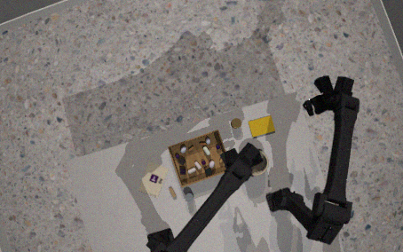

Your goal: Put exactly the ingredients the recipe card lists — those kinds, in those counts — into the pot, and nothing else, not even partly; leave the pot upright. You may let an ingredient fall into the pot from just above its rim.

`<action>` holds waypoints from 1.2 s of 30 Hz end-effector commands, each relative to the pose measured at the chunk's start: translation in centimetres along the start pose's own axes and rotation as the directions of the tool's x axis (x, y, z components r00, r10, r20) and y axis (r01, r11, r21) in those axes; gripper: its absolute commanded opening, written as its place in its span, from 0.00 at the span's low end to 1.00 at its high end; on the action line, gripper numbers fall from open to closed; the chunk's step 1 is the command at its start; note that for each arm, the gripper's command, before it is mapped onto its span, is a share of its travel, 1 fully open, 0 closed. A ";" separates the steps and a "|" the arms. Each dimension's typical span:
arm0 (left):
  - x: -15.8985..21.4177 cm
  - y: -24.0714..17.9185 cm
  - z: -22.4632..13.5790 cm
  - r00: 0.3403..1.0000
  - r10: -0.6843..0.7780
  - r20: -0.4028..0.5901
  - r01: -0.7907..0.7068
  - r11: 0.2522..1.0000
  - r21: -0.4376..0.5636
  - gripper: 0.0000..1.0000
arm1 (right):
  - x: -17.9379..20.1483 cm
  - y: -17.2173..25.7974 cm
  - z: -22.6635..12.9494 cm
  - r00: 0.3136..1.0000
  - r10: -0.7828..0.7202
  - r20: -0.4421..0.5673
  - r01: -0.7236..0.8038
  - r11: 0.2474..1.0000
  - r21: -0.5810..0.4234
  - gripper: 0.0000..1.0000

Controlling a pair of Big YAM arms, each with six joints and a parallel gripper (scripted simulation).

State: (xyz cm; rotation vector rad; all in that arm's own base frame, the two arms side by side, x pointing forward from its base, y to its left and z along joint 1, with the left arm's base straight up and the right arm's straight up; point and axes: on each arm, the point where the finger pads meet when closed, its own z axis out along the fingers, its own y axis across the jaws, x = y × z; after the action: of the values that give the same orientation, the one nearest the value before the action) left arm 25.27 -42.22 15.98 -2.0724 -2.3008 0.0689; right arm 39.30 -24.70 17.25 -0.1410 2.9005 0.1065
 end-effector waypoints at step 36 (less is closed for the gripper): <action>0.0 1.5 -1.2 0.999 -0.029 0.040 0.030 0.999 -0.018 1.00 | -1.4 -0.7 -1.6 0.999 -0.012 0.036 0.011 0.999 0.031 1.00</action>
State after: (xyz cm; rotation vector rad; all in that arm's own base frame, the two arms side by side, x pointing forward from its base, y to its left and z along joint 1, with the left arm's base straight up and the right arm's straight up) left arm 25.40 -42.18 15.89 -2.0709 -2.3051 0.0700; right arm 39.30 -24.70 17.25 -0.1410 2.9005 0.1065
